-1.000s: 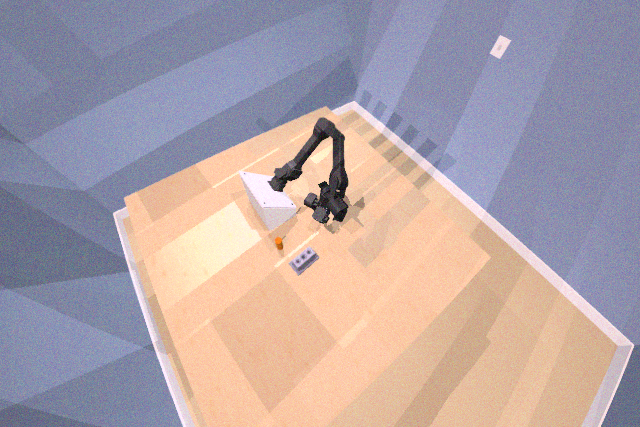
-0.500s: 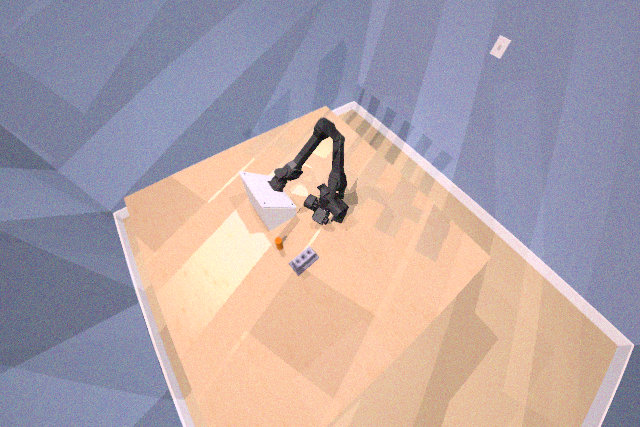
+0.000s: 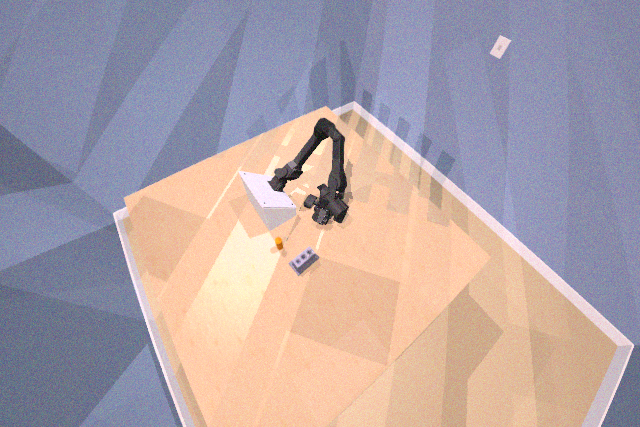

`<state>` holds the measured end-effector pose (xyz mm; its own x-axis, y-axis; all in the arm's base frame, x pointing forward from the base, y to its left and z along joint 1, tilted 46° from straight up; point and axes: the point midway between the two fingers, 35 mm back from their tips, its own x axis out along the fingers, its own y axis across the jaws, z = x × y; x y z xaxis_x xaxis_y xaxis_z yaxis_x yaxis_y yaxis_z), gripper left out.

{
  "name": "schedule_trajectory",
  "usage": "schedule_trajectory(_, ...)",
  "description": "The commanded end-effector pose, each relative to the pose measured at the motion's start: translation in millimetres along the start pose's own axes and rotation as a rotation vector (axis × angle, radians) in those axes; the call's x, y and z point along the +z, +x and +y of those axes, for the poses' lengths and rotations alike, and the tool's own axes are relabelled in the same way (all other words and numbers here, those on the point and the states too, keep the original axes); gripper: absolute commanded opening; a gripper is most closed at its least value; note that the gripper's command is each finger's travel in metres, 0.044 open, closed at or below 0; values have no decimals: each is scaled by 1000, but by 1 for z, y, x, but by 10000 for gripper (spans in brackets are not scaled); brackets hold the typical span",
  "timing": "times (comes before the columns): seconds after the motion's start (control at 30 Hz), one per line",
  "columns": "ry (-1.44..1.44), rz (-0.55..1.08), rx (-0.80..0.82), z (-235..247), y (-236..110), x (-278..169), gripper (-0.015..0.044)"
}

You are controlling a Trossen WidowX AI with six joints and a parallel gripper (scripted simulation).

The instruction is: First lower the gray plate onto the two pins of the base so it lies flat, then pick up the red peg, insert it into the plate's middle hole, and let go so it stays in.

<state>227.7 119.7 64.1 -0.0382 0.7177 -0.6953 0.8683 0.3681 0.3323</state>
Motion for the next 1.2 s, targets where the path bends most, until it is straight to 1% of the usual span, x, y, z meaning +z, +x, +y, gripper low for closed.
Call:
schedule_trajectory(0.0,6,2,2,0,0,0,0)
schedule_trajectory(0.33,6,0,1,1,-5,1,0)
schedule_trajectory(1.17,8,-8,-4,5,-81,8,0)
